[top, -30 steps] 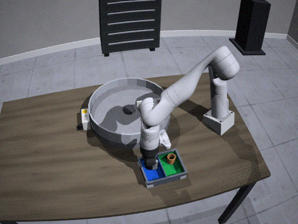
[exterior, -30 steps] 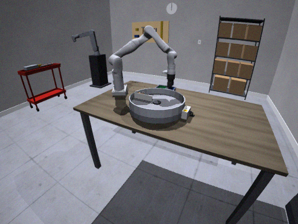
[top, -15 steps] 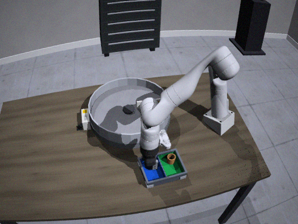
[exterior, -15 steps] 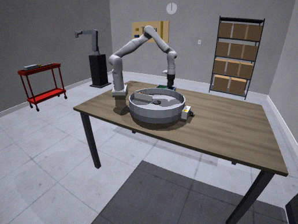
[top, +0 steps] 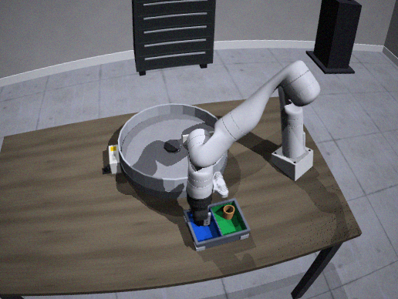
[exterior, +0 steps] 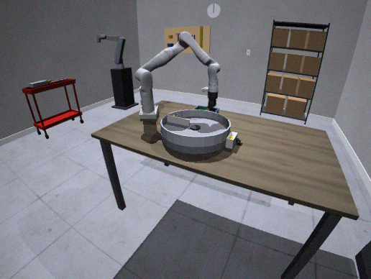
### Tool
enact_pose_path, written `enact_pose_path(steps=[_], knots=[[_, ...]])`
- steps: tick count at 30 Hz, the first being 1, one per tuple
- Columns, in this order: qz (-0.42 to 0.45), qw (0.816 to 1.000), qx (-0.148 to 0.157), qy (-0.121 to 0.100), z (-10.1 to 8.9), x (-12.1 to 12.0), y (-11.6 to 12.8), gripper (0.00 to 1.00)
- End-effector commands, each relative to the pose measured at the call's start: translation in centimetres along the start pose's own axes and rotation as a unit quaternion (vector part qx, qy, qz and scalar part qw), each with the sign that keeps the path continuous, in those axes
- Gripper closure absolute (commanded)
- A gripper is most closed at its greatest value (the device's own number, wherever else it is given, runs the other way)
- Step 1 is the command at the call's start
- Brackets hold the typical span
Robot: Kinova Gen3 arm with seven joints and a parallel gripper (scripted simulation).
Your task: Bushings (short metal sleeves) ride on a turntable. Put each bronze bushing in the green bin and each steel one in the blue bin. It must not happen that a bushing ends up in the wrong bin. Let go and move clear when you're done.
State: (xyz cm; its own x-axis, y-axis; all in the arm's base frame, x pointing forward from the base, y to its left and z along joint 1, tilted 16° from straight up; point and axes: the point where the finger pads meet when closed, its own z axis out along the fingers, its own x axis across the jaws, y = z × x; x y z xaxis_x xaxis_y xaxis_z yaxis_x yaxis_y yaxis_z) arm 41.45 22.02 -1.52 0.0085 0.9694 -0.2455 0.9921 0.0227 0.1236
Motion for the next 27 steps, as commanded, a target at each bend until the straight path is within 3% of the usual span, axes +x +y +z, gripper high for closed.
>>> enact_pose_path(steps=[1, 27], knots=[[0.000, 1.000, -0.001, 0.002, -0.19, 0.11, 0.06, 0.53], [0.000, 1.000, -0.001, 0.002, -0.84, 0.10, 0.06, 0.53]])
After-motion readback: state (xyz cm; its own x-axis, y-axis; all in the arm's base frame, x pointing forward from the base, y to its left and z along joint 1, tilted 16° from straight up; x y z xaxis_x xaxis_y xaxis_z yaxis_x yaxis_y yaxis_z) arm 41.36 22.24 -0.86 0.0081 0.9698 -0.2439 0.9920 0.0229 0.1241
